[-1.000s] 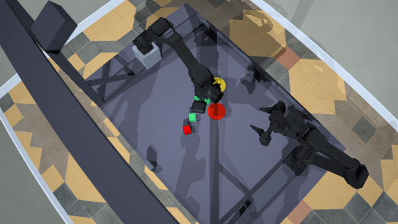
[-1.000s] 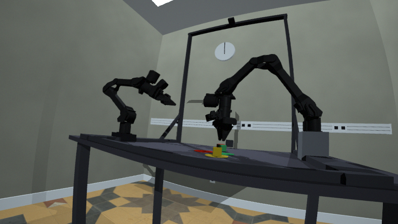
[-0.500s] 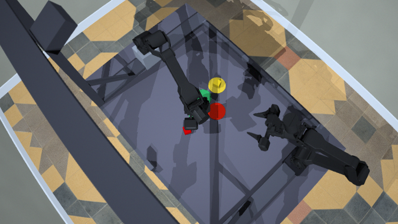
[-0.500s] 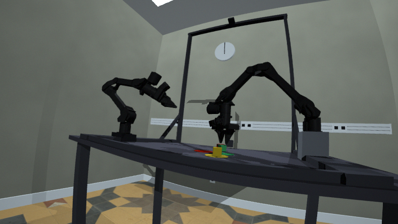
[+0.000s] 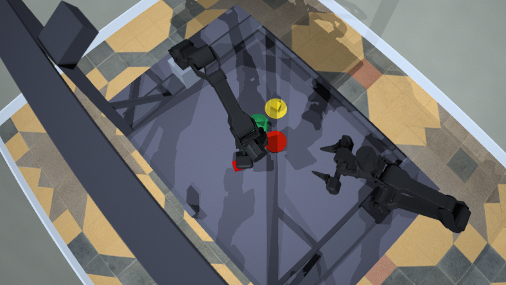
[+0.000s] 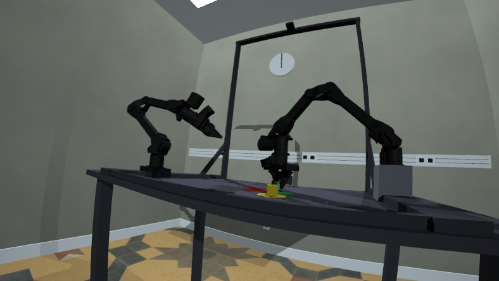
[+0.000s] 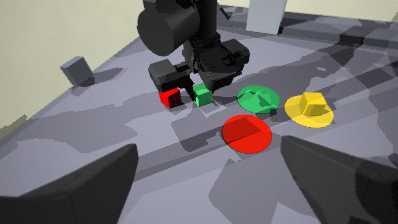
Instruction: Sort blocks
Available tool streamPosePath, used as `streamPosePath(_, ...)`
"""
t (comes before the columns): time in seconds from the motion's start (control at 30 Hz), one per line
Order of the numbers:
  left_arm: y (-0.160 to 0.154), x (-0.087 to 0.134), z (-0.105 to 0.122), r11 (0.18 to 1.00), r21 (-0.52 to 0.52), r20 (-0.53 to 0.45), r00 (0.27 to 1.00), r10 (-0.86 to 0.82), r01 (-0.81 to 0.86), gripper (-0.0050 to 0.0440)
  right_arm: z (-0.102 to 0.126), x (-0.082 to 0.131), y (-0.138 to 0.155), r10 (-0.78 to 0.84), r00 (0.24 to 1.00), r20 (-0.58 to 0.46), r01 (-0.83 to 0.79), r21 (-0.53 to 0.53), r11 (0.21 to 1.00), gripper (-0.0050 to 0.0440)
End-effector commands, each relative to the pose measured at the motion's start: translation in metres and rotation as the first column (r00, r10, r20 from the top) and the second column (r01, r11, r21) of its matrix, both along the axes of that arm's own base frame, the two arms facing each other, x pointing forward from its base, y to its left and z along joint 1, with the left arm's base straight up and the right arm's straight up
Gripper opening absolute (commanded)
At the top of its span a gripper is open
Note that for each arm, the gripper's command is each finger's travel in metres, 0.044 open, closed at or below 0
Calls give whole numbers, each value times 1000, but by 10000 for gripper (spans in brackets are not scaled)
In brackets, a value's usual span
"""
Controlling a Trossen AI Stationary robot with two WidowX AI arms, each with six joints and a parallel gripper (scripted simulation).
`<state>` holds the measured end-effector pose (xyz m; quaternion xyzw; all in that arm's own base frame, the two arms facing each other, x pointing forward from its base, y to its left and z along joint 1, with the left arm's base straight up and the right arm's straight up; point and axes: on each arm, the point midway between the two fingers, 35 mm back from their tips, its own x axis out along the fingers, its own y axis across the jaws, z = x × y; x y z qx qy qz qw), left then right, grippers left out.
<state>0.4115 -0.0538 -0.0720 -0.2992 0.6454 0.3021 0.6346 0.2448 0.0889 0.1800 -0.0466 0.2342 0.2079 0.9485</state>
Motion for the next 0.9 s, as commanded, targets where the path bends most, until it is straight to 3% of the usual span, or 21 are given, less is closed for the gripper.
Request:
streamPosePath(0.0,-1,10,12,1000,-1,42,999,5,-5,169,4,2,3,-3,1000,11,3,9,1000,400)
streamPosePath(0.27,-1,9,17,1000,-2,48,999,4,-4,52,0,2,6,-11,1000,8,11,11,1000,400)
streamPosePath(0.37,-1,14,36,1000,-4,67,998,5,-5,121,2,3,7,-19,1000,17,18,16,1000,400)
streamPosePath(0.57,2,12,62,1000,-4,68,998,4,-4,121,24,10,7,-40,996,75,37,43,998,400)
streamPosePath(0.87,20,-8,59,1000,0,49,999,2,-2,121,39,21,-12,-169,980,107,164,61,985,400)
